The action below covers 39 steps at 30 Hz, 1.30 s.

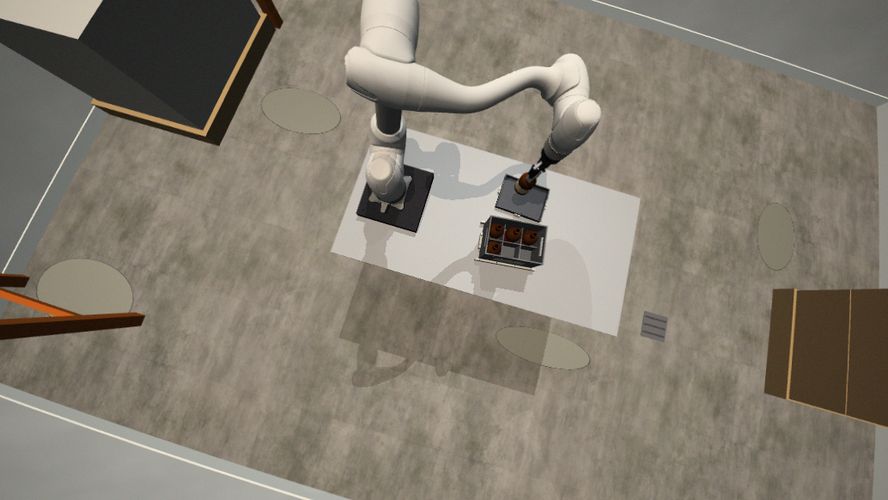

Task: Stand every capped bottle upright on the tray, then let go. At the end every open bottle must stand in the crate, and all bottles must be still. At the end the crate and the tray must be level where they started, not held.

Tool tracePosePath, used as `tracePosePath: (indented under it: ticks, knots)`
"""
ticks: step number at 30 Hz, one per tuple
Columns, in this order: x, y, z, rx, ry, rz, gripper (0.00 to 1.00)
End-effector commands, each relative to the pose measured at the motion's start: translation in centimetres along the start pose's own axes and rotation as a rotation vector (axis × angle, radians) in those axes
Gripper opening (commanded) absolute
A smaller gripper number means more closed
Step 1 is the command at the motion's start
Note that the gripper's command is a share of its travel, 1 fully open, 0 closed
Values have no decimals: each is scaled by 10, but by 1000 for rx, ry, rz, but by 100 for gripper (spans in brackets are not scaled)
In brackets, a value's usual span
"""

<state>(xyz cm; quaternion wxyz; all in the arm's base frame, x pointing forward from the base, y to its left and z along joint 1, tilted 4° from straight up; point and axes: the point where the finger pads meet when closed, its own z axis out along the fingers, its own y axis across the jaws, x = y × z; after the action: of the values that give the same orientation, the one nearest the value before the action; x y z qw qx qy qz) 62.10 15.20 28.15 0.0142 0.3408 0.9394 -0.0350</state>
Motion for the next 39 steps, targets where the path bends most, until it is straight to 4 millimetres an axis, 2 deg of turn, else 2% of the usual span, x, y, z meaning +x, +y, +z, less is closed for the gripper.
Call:
tracePosePath:
  ticks: [1,9,28,39]
  knots:
    - [3,3,0,0,0,0,0]
    - [15,14,0,0,0,0,0]
    - [20,27,0,0,0,0,0]
    - [24,26,22,0,0,0,0]
